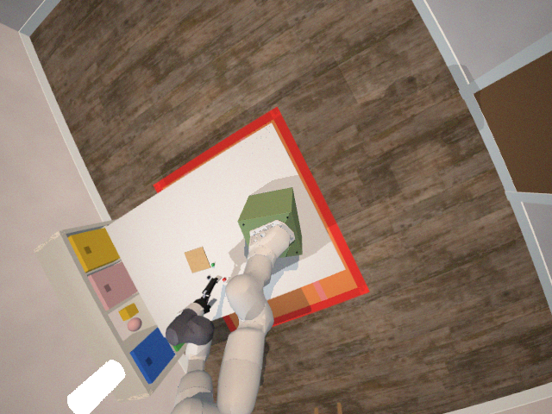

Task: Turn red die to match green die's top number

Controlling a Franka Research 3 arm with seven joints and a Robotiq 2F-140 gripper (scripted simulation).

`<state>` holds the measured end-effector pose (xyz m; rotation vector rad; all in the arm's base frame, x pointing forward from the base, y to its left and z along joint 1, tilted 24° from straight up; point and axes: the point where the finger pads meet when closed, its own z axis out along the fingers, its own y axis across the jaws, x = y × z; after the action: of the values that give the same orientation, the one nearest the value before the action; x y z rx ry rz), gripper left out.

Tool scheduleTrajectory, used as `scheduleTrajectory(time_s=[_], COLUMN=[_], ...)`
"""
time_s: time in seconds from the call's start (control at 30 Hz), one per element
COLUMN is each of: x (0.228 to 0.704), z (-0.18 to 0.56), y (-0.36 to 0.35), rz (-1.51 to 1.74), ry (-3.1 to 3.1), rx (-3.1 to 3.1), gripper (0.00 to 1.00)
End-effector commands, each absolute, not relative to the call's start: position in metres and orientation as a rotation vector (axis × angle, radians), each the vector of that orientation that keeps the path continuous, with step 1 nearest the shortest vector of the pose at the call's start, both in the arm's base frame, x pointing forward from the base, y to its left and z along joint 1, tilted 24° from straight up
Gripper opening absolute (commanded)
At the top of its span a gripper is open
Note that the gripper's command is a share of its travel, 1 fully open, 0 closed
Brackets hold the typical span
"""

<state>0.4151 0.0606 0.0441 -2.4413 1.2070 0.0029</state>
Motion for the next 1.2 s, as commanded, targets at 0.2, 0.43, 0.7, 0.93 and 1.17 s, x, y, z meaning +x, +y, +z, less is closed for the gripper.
scheduleTrajectory(time_s=[0.2, 0.43, 0.7, 0.93, 1.17], x=[0.4164, 0.4163, 0.4161, 0.4159, 0.4156], z=[0.0422, 0.0407, 0.0389, 0.0376, 0.0355], y=[0.0604, 0.0609, 0.0614, 0.0617, 0.0622], rz=[-0.082, -0.114, -0.15, -0.176, -0.215], ry=[0.861, 0.711, 0.541, 0.413, 0.214], rx=[-2.588, -2.637, -2.683, -2.711, -2.742], gripper=[1.0, 1.0, 1.0, 1.0, 1.0])
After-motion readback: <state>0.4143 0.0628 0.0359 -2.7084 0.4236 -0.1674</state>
